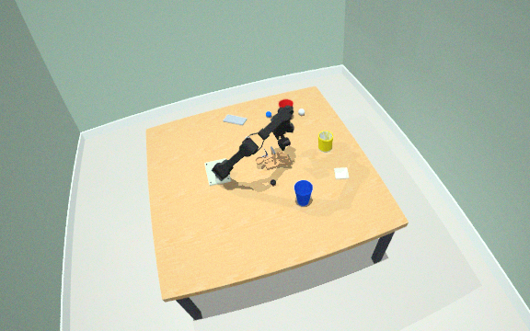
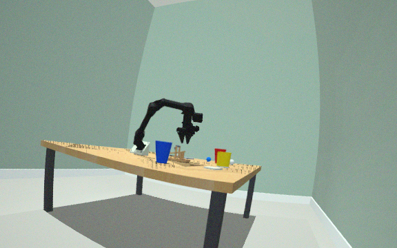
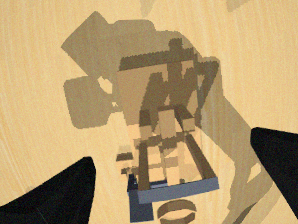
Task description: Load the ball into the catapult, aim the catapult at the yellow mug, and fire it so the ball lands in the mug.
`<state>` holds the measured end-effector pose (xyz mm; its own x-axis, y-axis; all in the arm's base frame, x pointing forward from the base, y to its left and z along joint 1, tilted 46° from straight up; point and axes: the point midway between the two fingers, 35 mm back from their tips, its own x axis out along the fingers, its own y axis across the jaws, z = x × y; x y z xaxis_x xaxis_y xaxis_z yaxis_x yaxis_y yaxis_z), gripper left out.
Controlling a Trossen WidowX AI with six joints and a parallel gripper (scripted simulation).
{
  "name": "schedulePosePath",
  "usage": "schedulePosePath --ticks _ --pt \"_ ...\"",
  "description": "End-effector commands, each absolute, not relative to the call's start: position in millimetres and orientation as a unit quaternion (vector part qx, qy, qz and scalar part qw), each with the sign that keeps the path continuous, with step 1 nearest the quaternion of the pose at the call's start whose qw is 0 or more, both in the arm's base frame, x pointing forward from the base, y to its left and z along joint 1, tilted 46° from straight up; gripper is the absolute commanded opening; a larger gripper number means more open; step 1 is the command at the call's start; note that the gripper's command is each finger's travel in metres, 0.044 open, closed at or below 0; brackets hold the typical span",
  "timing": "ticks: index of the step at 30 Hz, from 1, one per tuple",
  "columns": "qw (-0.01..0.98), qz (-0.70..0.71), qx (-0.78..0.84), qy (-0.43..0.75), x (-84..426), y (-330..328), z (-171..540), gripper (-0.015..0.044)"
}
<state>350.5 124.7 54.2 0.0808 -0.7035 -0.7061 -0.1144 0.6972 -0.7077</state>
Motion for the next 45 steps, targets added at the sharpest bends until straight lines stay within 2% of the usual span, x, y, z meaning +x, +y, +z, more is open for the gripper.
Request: schedulePosePath --ticks 1,44,45 --pt "0.656 -0.226 -0.319 0.645 352.0 98.7 31.9 0.0440" --pt "0.656 -0.228 -0.320 0.644 355.6 55.0 -10.2 0.0440" --pt "0.658 -0.227 -0.317 0.644 355.9 58.3 -7.9 0.0414"
